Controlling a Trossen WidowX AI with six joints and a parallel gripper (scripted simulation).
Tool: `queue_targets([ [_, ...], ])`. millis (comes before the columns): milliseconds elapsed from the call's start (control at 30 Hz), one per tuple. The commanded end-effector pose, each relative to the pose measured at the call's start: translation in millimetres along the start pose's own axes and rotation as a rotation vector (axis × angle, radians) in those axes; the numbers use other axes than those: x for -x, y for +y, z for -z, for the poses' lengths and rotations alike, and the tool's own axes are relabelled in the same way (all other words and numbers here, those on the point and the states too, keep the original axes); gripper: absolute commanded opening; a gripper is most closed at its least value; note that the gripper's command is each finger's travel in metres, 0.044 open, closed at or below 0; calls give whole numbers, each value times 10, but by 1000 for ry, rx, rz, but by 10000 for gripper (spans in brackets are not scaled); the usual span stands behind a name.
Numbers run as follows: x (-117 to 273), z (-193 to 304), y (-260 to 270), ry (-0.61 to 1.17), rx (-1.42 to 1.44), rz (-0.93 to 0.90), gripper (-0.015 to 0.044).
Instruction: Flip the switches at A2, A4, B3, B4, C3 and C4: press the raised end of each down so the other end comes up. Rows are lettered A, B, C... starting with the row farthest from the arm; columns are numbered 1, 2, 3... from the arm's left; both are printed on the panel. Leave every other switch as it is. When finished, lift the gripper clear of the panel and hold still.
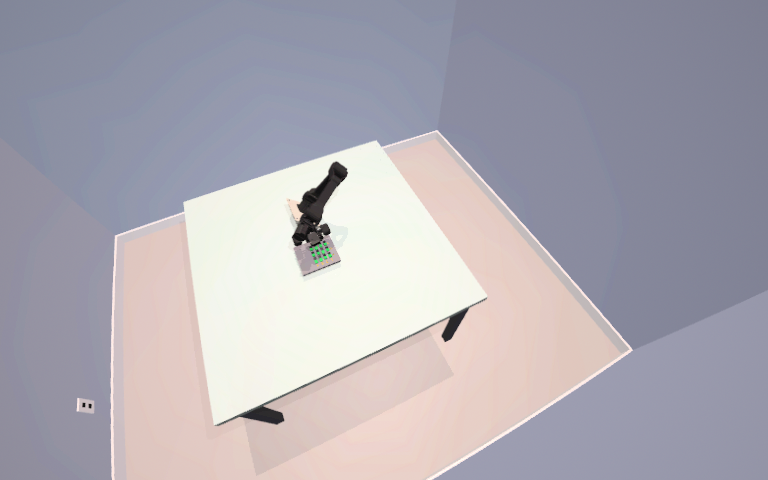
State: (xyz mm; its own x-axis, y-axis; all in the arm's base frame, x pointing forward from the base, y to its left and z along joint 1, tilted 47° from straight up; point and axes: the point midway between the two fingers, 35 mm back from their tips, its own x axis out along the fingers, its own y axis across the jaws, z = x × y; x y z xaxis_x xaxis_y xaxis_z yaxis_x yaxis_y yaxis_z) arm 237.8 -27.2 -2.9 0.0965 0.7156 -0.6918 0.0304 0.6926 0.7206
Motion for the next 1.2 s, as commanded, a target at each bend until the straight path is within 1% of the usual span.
queue_targets([
  [0, -10, -5, 6, -4, -3, -5, 0],
  [733, -40, -4, 6, -4, -3, -5, 0],
  [800, 47, -13, -6, 2, 0, 1, 0],
  [900, 421, -36, -13, 16, -3, 1, 0],
  [967, 592, -29, -4, 22, -4, -2, 0],
  [1167, 615, -70, -56, 23, -4, -3, 0],
])
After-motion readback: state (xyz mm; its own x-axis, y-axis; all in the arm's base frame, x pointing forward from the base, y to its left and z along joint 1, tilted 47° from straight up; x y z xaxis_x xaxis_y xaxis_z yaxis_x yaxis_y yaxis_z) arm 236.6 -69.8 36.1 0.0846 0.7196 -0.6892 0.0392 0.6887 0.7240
